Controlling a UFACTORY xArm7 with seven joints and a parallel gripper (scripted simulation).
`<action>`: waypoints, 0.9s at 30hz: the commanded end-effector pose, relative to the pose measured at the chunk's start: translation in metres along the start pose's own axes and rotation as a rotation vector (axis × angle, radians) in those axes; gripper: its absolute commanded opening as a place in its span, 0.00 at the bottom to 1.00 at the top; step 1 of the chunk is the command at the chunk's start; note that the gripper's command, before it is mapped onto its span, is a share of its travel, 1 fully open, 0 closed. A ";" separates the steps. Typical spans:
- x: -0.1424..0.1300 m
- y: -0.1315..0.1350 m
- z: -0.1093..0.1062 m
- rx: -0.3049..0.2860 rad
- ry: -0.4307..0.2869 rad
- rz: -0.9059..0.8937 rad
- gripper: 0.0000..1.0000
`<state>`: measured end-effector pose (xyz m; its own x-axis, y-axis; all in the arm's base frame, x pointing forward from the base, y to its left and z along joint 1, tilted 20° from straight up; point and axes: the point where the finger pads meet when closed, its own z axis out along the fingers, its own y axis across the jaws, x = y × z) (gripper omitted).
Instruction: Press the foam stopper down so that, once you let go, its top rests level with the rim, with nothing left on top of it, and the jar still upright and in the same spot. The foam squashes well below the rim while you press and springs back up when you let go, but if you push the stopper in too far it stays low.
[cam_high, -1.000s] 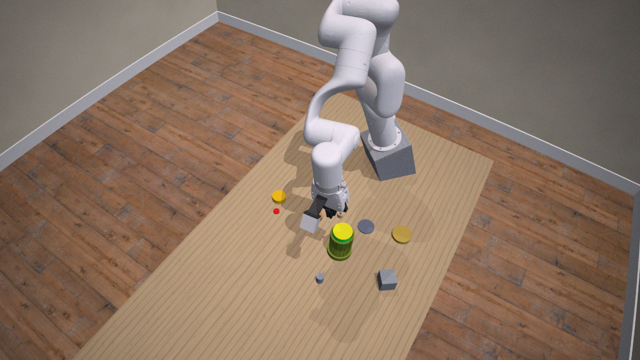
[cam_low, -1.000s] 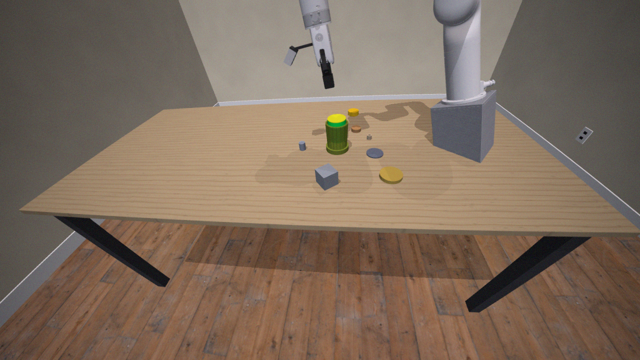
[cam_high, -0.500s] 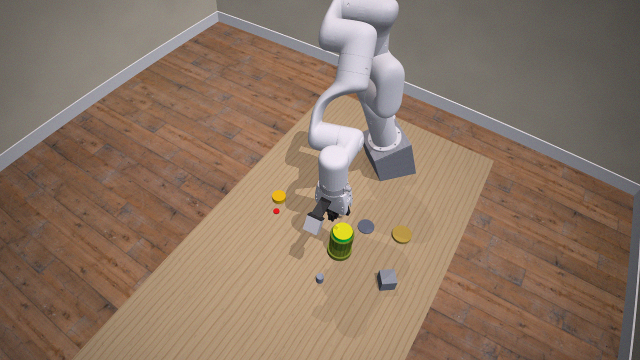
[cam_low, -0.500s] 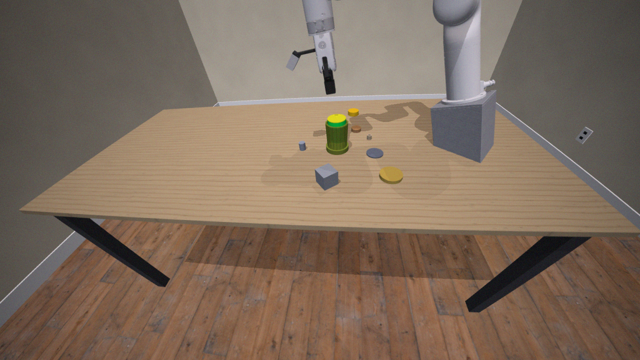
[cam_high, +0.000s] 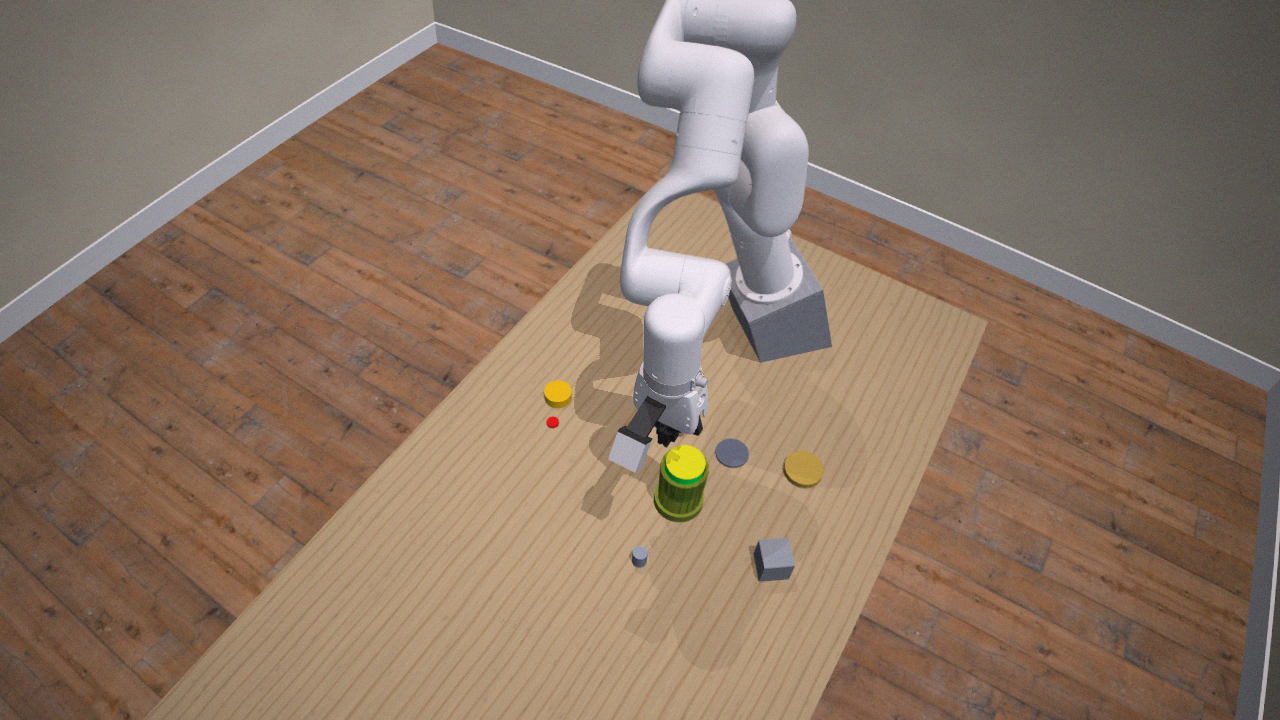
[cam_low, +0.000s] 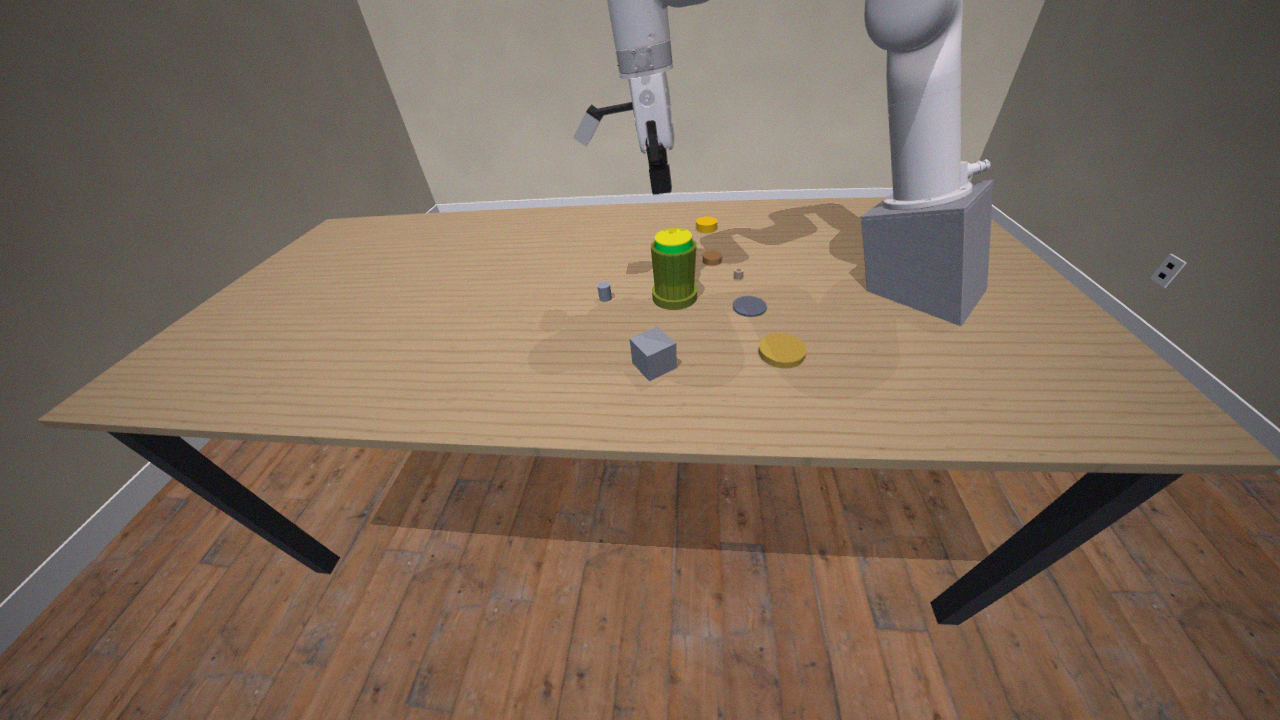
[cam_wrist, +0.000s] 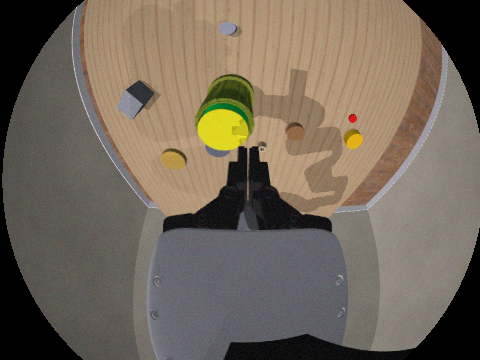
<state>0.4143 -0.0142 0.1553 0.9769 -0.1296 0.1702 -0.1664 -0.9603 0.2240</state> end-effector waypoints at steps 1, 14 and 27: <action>0.001 -0.002 0.002 -0.005 0.012 0.003 0.00; -0.004 -0.010 0.015 -0.012 0.043 0.011 0.00; -0.010 -0.021 0.027 -0.010 0.073 0.016 0.00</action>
<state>0.4138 -0.0075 0.1363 0.9677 -0.1308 0.2157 -0.1810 -0.9556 0.2326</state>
